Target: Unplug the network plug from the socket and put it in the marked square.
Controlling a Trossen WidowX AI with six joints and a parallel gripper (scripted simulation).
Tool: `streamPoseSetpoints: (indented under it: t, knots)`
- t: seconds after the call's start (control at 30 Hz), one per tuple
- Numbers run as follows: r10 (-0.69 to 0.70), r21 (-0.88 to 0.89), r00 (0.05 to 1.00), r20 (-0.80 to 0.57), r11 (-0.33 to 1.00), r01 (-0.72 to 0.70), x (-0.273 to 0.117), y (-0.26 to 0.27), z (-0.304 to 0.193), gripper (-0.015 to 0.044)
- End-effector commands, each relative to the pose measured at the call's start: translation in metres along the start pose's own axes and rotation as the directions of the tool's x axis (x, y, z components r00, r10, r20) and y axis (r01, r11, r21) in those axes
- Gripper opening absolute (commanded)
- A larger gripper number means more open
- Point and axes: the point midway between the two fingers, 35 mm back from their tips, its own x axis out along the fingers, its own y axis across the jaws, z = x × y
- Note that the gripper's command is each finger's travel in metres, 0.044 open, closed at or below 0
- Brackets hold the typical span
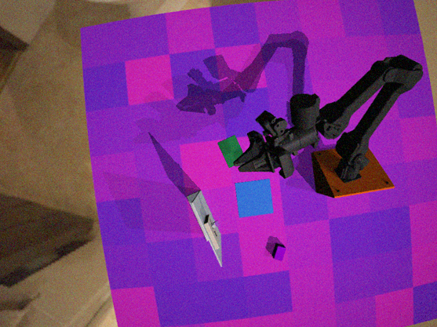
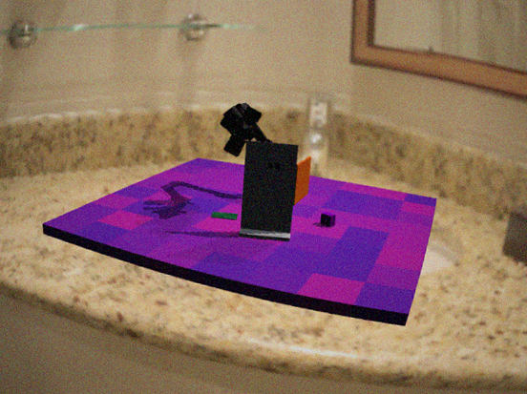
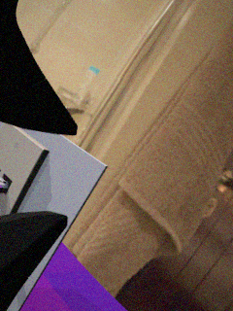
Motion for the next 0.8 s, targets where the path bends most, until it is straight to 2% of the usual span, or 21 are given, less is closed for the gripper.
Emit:
streamPoseSetpoints:
  t: [0.0, 0.37, 0.57, 0.77]
  knots:
    - [0.005, 0.113, 0.997, -0.072, 0.994, 0.003, 0.003, -0.007, -0.038, 0.0156]
    - [0.011, 0.398, 0.970, -0.245, 0.913, 0.090, -0.012, -0.024, -0.128, 0.0156]
    - [0.012, 0.414, 0.967, -0.255, 0.905, 0.098, -0.013, -0.025, -0.133, 0.0156]
    - [0.012, 0.414, 0.967, -0.255, 0.905, 0.098, 0.002, -0.025, -0.131, 0.0156]
